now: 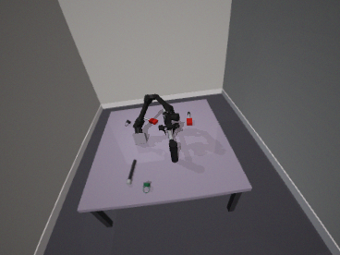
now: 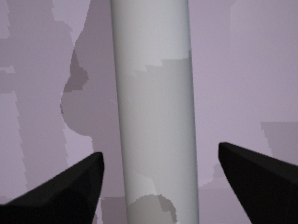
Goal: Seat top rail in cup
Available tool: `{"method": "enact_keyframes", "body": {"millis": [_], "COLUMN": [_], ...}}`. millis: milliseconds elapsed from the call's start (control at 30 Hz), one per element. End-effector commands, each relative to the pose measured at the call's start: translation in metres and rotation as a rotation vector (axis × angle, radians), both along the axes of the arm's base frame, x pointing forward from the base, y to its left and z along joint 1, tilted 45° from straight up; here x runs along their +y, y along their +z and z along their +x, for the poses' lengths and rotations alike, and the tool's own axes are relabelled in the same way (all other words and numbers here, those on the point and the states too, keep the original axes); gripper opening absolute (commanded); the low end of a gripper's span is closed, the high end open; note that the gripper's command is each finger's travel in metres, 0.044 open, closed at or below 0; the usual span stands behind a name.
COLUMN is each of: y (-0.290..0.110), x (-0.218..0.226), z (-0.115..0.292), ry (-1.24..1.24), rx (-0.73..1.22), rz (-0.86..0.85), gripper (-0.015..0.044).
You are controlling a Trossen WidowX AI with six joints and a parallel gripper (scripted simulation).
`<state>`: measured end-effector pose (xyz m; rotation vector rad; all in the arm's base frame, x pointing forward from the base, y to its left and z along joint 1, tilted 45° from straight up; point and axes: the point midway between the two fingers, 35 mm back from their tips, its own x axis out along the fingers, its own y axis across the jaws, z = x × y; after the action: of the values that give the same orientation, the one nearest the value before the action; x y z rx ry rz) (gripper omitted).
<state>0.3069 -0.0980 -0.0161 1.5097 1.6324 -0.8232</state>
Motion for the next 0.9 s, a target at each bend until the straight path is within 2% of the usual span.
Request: {"method": "enact_keyframes", "body": {"millis": [0,133,300,500,867], "y": [0.024,0.046,0.044,0.083,0.085], "x": [-0.001,0.0,-0.002,-0.023,-0.024], "z": [0.001,-0.002,0.0,-0.003,-0.004], "ry": [0.001,0.001,-0.002,-0.001,-0.001], "rx": [-0.01,-0.009,-0.012,-0.011,-0.011], "rz": [-0.006,-0.005,-0.007,-0.007,-0.007], "gripper": [0.044,0.044,0.044,0.044,0.044]}}
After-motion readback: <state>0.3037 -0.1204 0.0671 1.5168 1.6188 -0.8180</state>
